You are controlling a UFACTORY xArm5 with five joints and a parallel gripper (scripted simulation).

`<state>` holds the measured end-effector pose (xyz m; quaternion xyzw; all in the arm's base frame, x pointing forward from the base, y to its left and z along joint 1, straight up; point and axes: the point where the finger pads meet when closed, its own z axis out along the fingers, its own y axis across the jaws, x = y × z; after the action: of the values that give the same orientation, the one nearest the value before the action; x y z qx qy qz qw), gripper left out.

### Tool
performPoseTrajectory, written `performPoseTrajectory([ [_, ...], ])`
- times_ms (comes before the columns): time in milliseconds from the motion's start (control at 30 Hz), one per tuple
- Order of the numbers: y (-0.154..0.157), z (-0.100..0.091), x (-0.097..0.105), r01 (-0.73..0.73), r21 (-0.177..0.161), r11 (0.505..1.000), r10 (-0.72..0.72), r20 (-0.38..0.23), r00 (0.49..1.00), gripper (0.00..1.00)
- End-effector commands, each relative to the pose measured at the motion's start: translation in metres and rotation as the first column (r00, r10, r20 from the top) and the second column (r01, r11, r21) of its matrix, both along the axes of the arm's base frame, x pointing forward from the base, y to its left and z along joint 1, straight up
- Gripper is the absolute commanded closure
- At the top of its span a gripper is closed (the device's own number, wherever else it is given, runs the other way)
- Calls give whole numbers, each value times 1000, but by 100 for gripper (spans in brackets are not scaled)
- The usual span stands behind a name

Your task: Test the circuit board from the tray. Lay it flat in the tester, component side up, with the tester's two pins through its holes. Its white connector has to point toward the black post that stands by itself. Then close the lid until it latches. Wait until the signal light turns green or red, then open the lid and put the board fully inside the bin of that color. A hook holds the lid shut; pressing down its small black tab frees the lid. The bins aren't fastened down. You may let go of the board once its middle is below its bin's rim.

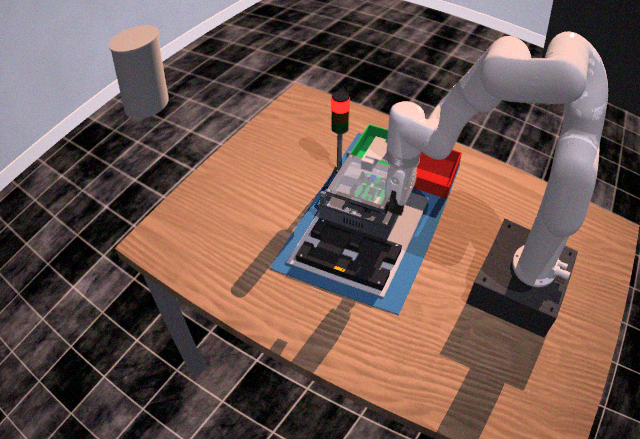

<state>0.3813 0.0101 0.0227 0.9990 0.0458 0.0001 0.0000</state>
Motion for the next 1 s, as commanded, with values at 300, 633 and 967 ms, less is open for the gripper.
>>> performPoseTrajectory([
  [300, 0, 0, 1, 0, 0, 1000, 0, 3, 1000, 100],
  [633, 0, 8, 1, 0, 0, 1000, 0, 3, 1000, 100],
  [967, 0, 59, 1, 0, 0, 1000, 0, 3, 1000, 100],
])
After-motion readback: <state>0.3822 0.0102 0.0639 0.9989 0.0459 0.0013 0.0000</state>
